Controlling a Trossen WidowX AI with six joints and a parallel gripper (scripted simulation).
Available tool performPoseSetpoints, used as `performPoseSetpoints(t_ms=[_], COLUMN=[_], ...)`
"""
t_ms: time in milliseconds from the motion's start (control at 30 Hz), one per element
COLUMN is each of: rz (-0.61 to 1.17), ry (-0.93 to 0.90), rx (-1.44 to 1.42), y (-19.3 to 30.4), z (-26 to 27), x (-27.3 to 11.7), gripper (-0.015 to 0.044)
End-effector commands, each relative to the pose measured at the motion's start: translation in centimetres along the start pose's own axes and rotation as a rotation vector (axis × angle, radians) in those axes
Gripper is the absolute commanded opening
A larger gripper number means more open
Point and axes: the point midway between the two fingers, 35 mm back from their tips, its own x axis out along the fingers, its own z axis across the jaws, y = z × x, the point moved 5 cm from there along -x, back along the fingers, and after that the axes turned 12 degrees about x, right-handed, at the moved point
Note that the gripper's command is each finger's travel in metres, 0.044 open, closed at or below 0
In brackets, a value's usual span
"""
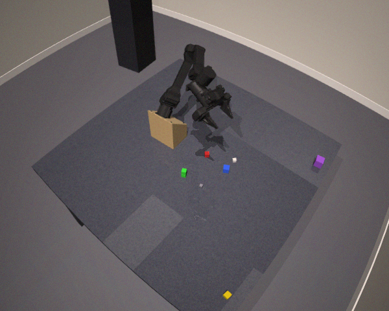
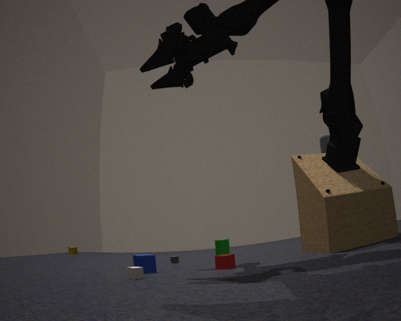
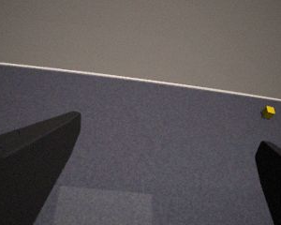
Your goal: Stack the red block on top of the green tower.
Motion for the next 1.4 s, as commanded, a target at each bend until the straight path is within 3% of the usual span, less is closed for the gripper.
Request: performPoseSetpoints(t_ms=[0, 367, 767, 1100, 1367], rz=[0.167, 0.62, 1.078, 1.102, 1.102], ry=[0.006, -0.096, -0.32, -0.335, -0.336], rx=[-0.083, -0.392, -0.707, -0.723, -0.722], y=[4.3, 16.2, 28.0, 28.5, 32.0], z=[0.2, 1.8, 3.5, 3.3, 2.9], x=[3.0, 7.5, 6.6, 6.2, 7.8], gripper=[0.044, 0.044, 0.044, 0.044, 0.044])
